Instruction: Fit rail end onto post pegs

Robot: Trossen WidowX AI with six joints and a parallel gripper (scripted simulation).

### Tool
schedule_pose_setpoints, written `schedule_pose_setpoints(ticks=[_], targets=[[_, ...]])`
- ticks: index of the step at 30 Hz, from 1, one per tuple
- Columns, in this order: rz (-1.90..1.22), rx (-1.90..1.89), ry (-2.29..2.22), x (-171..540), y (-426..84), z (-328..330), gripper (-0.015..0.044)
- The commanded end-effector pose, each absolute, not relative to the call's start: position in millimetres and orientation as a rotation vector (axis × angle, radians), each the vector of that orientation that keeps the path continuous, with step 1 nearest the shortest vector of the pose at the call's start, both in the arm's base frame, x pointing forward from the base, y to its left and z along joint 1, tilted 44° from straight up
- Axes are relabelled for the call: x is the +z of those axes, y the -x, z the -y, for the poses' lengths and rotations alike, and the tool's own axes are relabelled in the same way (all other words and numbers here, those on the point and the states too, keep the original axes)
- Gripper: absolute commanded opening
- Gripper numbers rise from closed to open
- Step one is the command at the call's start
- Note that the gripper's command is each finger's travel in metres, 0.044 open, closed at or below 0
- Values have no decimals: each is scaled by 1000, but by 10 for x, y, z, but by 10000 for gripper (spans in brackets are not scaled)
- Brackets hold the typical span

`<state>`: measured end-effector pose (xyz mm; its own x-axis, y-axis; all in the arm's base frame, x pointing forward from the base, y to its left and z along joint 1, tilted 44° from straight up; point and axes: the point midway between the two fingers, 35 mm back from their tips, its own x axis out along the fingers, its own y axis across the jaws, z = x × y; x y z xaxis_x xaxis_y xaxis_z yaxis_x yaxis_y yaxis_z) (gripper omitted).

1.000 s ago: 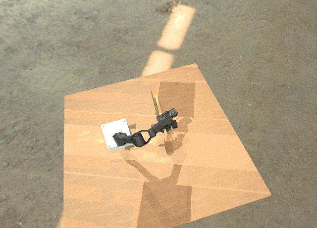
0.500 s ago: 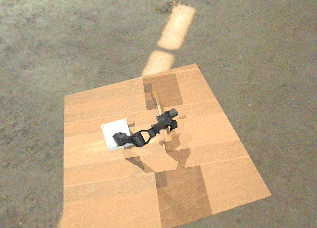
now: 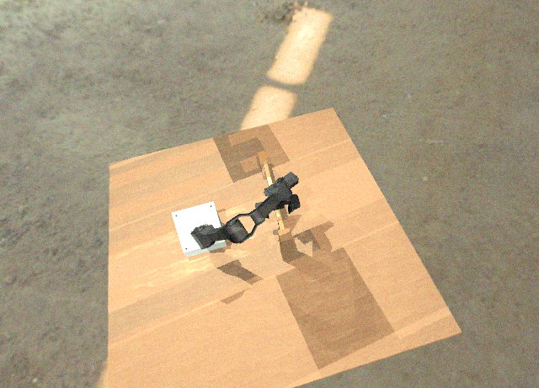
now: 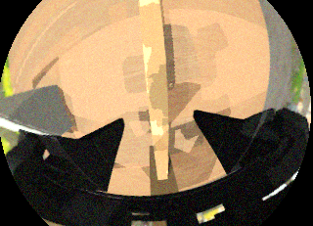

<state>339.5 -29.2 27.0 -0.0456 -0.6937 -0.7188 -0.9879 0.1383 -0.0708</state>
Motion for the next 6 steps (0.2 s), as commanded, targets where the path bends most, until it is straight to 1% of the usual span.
schedule_pose_setpoints(ticks=[1, 6], targets=[[-1814, 606, 1600, 262, -3391, 289, 440], [-1814, 606, 1600, 262, -3391, 289, 440]])
